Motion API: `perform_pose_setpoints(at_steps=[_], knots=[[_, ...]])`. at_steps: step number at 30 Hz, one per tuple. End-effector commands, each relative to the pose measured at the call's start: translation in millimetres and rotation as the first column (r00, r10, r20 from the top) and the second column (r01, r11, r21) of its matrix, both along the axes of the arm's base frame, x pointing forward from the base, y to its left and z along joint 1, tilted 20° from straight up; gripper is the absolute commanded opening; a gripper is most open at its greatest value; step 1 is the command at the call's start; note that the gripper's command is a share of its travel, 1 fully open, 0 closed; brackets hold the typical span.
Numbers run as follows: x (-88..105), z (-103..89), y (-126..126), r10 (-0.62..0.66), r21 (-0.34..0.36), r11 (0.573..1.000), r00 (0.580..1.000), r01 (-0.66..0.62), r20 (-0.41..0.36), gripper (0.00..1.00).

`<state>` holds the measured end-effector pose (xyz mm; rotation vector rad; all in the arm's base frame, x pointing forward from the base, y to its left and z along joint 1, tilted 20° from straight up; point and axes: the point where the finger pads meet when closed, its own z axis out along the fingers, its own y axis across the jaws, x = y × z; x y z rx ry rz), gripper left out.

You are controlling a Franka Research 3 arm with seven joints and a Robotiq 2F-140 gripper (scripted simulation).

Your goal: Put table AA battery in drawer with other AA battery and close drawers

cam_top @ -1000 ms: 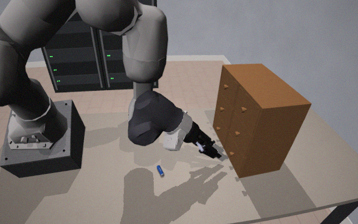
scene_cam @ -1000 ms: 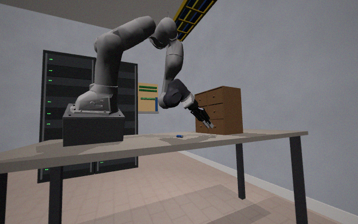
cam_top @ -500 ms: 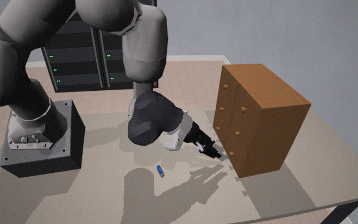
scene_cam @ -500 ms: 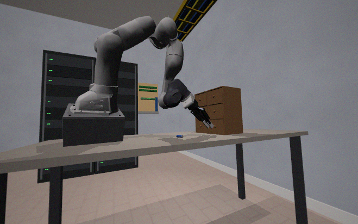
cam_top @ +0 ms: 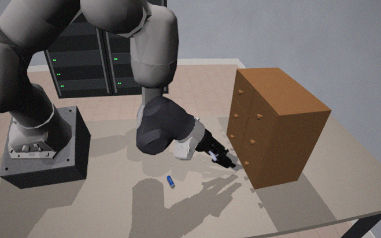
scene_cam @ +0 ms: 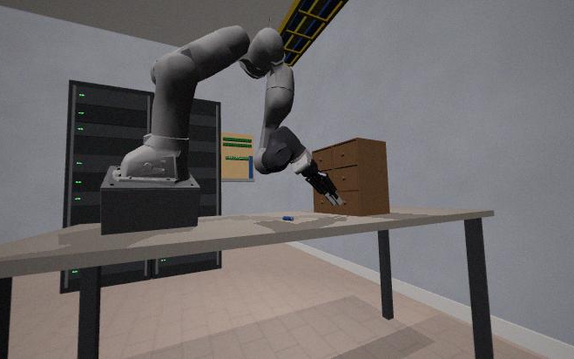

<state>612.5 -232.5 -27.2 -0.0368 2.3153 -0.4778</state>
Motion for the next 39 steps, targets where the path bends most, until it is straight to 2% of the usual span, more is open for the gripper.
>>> perform_pose_setpoints(at_steps=[1, 14, 39], knots=[[0.5, 0.2, -0.1, -0.003, 0.003, 1.000, 1.000, 0.003, 0.000, 0.20], [3.3, 0.3, -0.4, -0.003, 0.003, 1.000, 1.000, 0.003, 0.000, 0.20], [34.6, 1.1, -4.1, -0.003, 0.003, 1.000, 1.000, 0.003, 0.000, 0.20]])
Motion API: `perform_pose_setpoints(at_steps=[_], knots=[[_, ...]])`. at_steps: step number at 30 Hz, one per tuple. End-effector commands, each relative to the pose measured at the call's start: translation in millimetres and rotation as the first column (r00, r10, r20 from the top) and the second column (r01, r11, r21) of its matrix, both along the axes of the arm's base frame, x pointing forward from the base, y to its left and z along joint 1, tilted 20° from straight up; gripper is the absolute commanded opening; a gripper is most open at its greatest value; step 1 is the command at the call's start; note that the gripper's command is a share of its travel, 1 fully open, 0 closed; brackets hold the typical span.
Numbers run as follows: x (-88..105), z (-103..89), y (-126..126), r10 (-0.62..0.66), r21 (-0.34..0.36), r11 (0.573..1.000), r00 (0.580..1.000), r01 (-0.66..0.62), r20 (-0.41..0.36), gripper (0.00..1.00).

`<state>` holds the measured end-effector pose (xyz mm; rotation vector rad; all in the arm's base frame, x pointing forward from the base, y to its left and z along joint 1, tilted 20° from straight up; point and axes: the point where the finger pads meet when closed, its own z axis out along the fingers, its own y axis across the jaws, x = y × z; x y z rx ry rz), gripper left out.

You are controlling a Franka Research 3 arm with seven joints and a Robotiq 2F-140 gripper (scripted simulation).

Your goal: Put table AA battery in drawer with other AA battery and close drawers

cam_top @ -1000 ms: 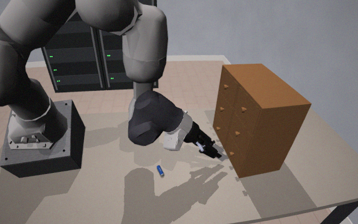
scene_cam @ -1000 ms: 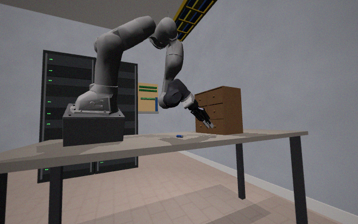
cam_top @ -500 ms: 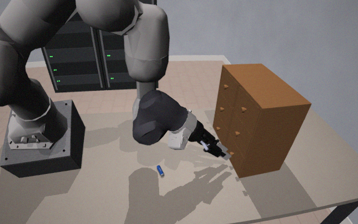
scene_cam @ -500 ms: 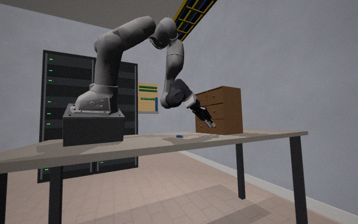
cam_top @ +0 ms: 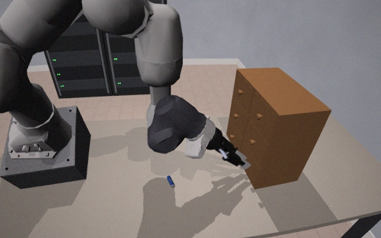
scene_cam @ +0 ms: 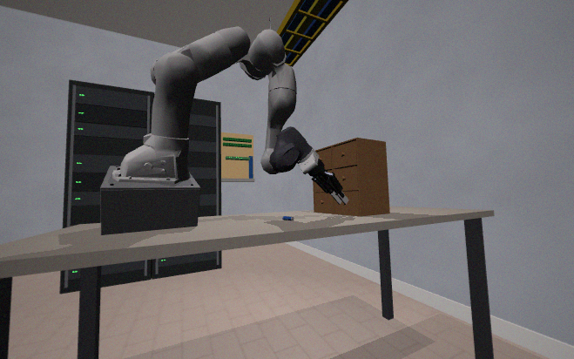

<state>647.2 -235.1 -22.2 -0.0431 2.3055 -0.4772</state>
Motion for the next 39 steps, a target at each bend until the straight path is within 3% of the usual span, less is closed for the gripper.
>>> perform_pose_setpoints(at_steps=[1, 27, 28, 39], knots=[[0.1, -3.9, -1.5, -0.009, 0.006, 1.000, 1.000, 0.009, -0.009, 0.20], [0.5, -3.8, -1.5, -0.009, 0.006, 1.000, 1.000, 0.009, -0.009, 0.20], [0.5, -3.8, -1.5, -0.009, 0.006, 1.000, 1.000, 0.009, -0.009, 0.08], [0.5, -3.8, -1.5, -0.009, 0.006, 1.000, 1.000, 0.009, -0.009, 0.08]])
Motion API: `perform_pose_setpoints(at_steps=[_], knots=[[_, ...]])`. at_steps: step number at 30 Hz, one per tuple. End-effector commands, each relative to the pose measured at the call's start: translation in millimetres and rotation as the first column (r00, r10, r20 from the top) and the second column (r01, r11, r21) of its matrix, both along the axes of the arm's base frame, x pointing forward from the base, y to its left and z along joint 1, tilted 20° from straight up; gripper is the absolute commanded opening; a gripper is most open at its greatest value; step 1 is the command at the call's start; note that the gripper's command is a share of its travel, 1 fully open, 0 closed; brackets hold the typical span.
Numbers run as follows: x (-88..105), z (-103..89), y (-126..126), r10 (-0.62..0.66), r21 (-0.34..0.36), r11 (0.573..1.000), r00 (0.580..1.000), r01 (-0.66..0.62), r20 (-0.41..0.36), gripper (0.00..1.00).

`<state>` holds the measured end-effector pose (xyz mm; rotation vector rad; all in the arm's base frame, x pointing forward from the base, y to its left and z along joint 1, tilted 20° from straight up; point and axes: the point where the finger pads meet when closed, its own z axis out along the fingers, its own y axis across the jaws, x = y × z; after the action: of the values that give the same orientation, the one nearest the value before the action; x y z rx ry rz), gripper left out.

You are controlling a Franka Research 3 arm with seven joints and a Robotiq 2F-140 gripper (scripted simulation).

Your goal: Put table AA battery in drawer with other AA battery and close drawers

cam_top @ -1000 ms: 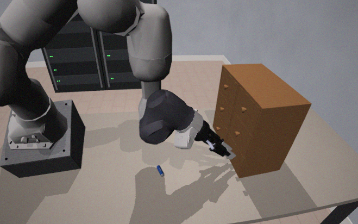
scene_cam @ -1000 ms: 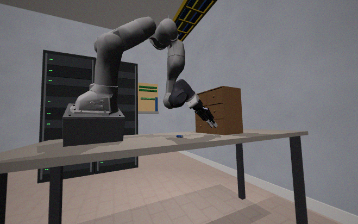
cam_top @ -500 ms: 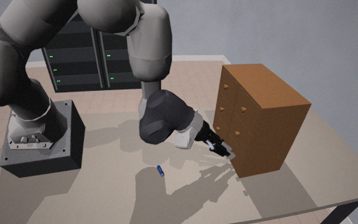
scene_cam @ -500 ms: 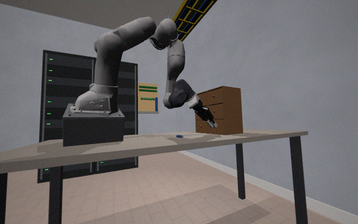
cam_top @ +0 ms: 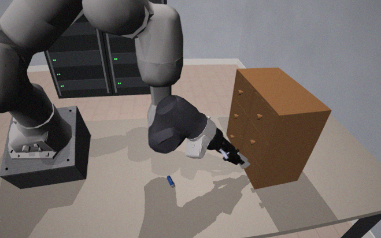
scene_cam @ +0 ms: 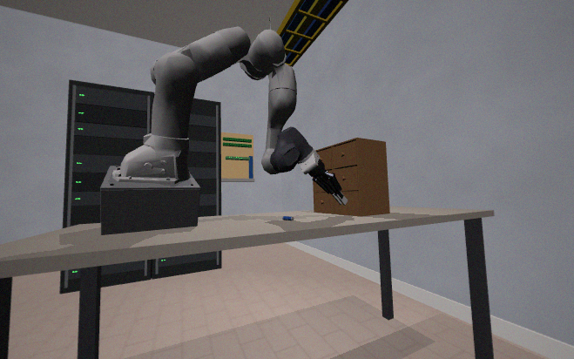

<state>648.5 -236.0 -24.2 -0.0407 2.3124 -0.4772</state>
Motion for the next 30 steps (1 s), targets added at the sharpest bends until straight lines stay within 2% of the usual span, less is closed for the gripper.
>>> perform_pose_setpoints(at_steps=[1, 30], knots=[[-0.7, -1.9, -0.7, -0.006, 0.004, 1.000, 1.000, 0.006, -0.002, 0.08], [-6.0, -2.0, -0.1, -0.006, 0.004, 1.000, 1.000, 0.006, -0.002, 0.08]])
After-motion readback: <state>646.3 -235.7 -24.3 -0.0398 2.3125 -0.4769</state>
